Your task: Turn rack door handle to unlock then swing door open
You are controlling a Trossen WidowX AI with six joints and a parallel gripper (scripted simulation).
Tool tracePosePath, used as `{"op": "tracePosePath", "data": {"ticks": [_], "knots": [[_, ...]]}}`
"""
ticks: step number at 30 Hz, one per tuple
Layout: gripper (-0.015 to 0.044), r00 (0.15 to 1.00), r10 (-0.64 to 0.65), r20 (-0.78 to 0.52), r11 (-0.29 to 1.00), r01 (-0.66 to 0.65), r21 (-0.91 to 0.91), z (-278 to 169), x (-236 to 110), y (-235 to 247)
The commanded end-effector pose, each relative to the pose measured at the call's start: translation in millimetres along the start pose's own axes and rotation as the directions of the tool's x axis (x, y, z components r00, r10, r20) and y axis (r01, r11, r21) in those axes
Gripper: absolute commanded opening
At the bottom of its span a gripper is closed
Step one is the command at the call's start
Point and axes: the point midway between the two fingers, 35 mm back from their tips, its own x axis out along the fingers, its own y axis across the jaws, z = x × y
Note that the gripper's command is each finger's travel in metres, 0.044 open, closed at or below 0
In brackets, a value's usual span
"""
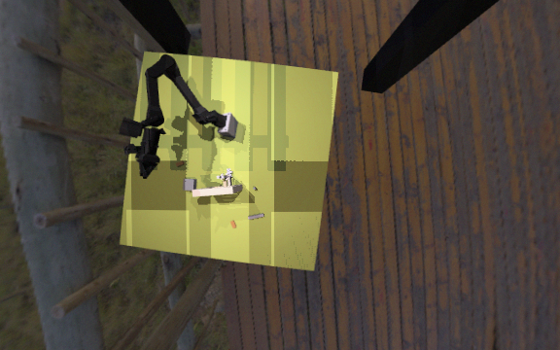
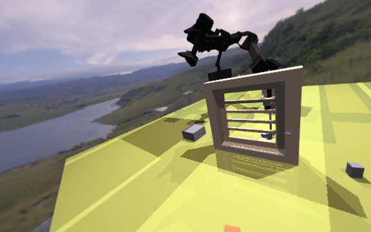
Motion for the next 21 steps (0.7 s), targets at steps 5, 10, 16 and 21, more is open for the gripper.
{"op": "tracePosePath", "data": {"ticks": [5,10,16,21], "knots": [[0.0282,0.996,0.006,-0.091,1.000,-0.004,0.023,-13.9,11.5,6.2],[0.0282,0.975,0.013,-0.221,0.999,-0.003,0.047,-34.8,25.4,16.1],[0.0282,0.929,0.029,-0.369,0.997,0.000,0.078,-64.1,37.3,34.8],[0.0282,0.875,0.030,-0.484,0.997,0.011,0.082,-87.4,43.5,48.9]]}}
